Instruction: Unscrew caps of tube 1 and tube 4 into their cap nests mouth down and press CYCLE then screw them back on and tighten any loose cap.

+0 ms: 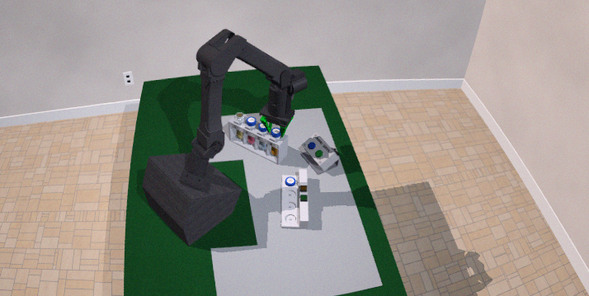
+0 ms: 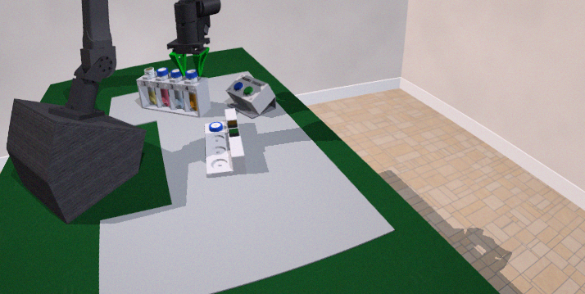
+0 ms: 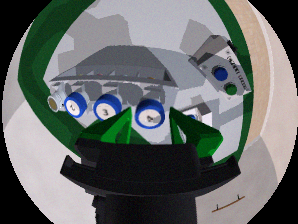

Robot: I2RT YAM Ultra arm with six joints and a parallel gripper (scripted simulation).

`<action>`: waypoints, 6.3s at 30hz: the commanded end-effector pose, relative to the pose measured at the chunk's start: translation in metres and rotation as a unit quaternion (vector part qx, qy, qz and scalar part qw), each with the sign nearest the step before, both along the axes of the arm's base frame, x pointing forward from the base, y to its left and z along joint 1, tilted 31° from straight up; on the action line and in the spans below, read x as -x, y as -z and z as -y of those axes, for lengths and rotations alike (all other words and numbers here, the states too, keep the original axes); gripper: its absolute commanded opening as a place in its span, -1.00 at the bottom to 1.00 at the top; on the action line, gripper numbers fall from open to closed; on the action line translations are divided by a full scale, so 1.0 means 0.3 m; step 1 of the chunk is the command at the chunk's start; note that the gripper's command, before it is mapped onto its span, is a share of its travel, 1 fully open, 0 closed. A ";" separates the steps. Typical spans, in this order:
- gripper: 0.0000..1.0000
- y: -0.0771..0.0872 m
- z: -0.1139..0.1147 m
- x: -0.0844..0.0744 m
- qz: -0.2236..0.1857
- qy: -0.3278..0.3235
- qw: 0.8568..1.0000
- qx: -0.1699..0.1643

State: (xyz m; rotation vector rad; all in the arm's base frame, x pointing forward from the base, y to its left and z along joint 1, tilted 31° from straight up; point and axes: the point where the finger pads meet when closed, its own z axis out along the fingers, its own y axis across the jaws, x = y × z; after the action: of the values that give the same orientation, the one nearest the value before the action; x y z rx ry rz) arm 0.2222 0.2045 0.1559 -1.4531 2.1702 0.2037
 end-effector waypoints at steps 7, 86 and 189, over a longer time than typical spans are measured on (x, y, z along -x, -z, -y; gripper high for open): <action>-0.02 -0.012 -0.001 -0.003 -0.105 0.234 0.962 -0.096; -1.00 -0.013 -0.001 0.001 -0.181 0.394 0.887 -0.159; -0.02 -0.033 0.012 0.012 -0.088 0.198 0.973 -0.082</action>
State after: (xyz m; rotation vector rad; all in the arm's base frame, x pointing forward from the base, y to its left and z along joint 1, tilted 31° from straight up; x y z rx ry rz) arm 0.2188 0.2008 0.1630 -0.9968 2.4400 0.3439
